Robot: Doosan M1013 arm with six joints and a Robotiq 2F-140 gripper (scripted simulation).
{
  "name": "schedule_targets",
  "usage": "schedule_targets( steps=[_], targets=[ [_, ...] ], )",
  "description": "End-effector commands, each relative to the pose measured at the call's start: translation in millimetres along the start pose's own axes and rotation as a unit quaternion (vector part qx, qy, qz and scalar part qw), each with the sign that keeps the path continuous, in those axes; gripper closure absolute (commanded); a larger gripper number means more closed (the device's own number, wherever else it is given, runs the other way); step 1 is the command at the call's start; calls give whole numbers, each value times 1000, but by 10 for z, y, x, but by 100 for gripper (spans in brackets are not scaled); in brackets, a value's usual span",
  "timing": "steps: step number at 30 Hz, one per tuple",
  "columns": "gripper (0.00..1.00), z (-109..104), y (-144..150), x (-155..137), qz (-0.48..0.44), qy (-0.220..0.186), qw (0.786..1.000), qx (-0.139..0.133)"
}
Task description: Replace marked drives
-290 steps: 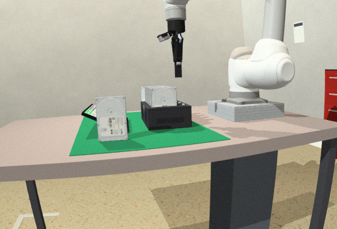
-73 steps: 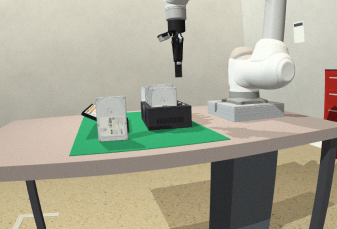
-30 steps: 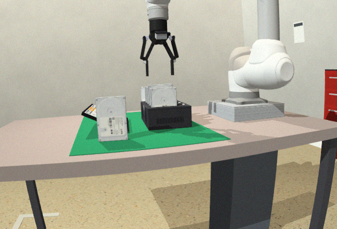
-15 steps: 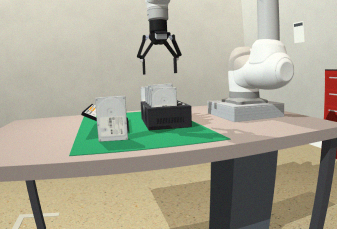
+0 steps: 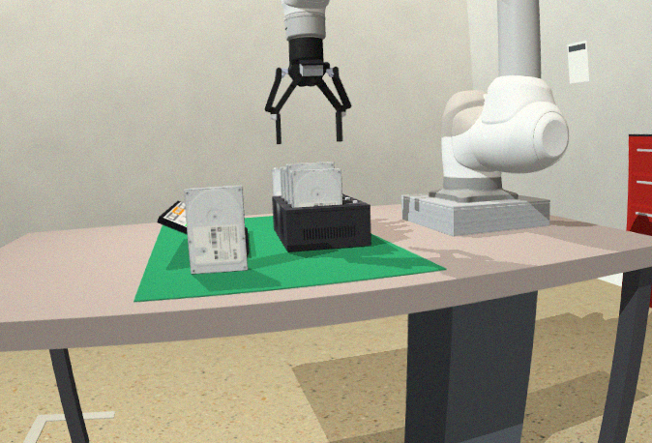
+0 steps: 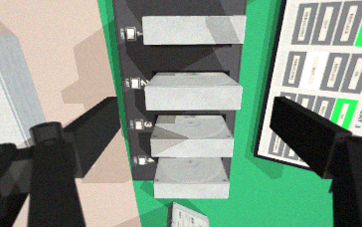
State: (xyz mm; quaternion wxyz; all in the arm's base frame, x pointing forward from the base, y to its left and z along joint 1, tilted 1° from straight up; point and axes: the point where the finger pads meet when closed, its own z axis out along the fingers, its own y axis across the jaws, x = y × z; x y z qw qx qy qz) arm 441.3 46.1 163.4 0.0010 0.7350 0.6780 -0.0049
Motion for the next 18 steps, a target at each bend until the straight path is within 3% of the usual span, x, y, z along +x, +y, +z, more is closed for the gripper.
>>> schedule_targets(
  steps=[1, 18],
  targets=[
    [11, -2, 3, 1, 0, 0, 1000, 0],
    [11, 52, 4, -1, 0, 0, 1000, 0]
  ],
)
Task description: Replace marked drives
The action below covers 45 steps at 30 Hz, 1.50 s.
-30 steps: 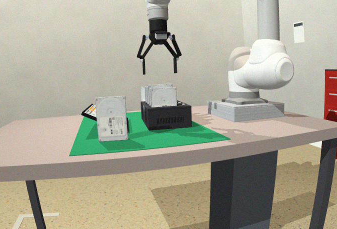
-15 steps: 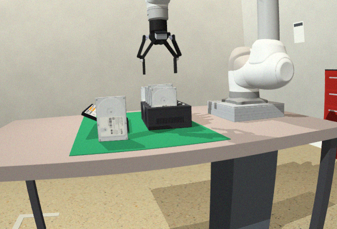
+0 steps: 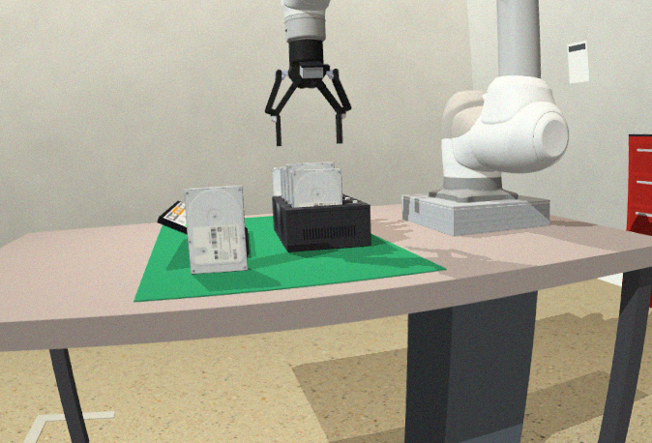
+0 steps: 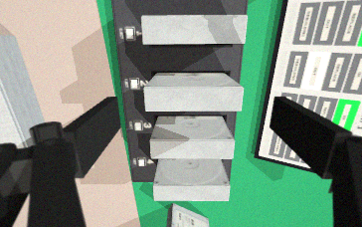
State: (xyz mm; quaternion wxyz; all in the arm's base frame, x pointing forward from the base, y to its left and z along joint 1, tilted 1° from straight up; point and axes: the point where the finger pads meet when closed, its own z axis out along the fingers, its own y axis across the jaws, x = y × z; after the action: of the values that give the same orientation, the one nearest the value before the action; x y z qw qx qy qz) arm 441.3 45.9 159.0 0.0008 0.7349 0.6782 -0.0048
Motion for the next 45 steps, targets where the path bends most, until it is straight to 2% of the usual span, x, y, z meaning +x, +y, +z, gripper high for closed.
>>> schedule_targets(
  steps=[1, 26, 45],
  targets=[
    [11, 14, 3, 0, 0, 0, 1000, 0],
    [11, 146, 5, -5, 0, 0, 1000, 0],
    [11, 164, 5, -6, 0, 0, 1000, 0]
  ],
)
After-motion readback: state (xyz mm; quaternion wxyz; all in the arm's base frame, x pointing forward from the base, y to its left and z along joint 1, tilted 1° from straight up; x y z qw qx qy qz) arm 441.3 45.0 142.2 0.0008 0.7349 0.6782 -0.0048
